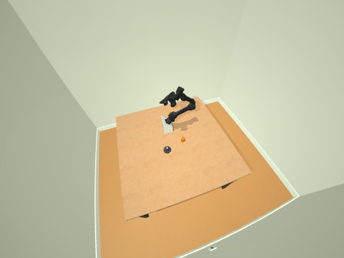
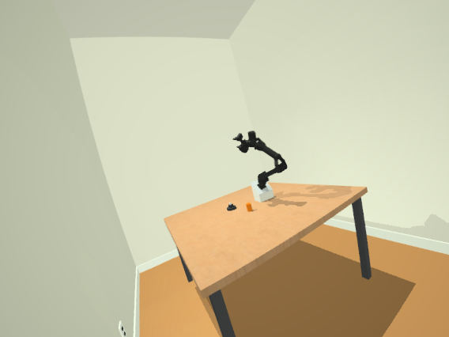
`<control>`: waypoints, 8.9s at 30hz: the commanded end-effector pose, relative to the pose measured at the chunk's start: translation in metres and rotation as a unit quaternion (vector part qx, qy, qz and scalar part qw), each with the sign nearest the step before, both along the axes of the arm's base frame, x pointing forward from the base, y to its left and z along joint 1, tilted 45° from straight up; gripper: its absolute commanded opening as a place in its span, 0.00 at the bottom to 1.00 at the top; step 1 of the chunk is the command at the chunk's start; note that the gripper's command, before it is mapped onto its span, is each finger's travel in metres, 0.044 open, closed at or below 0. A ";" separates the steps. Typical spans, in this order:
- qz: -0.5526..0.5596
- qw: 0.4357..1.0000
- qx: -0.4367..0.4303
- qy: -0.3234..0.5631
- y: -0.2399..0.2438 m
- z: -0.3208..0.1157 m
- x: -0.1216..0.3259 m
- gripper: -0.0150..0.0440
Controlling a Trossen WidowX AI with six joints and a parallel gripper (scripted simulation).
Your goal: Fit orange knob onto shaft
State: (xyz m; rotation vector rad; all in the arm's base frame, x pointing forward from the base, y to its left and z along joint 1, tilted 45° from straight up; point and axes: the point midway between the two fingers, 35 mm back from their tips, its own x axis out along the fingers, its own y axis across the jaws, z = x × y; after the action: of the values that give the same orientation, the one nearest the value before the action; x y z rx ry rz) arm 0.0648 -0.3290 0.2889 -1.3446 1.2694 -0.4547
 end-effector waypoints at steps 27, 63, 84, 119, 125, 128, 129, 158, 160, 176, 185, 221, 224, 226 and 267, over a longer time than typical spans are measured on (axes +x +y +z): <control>-0.294 0.557 0.733 -0.257 0.210 -0.140 0.194 1.00; -0.723 0.253 0.640 -0.053 0.380 -0.186 0.182 1.00; -0.723 0.254 0.640 -0.054 0.404 -0.214 0.184 1.00; -0.723 0.251 0.641 -0.052 0.443 -0.250 0.189 1.00; -0.723 0.251 0.641 -0.052 0.443 -0.250 0.189 0.73; -0.723 0.251 0.641 -0.052 0.443 -0.250 0.189 0.60; -0.723 0.251 0.641 -0.052 0.443 -0.250 0.189 0.56; -0.724 0.257 0.637 -0.057 0.360 -0.172 0.182 0.25; -0.724 0.256 0.638 -0.056 0.353 -0.163 0.178 0.25; -0.701 0.194 0.681 -0.082 0.335 -0.147 0.174 0.25; -0.665 0.121 0.728 -0.115 0.318 -0.136 0.171 0.25; -0.519 -0.101 0.823 -0.208 0.270 -0.104 0.164 0.25; -0.516 -0.105 0.824 -0.210 0.270 -0.105 0.164 0.25; -0.513 -0.109 0.825 -0.212 0.270 -0.105 0.164 0.25; -0.500 -0.128 0.827 -0.222 0.264 -0.108 0.158 0.25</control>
State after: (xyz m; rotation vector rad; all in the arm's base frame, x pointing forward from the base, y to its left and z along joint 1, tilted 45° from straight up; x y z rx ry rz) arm 0.2231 -0.0642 0.1806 -3.8494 -1.1128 -0.2551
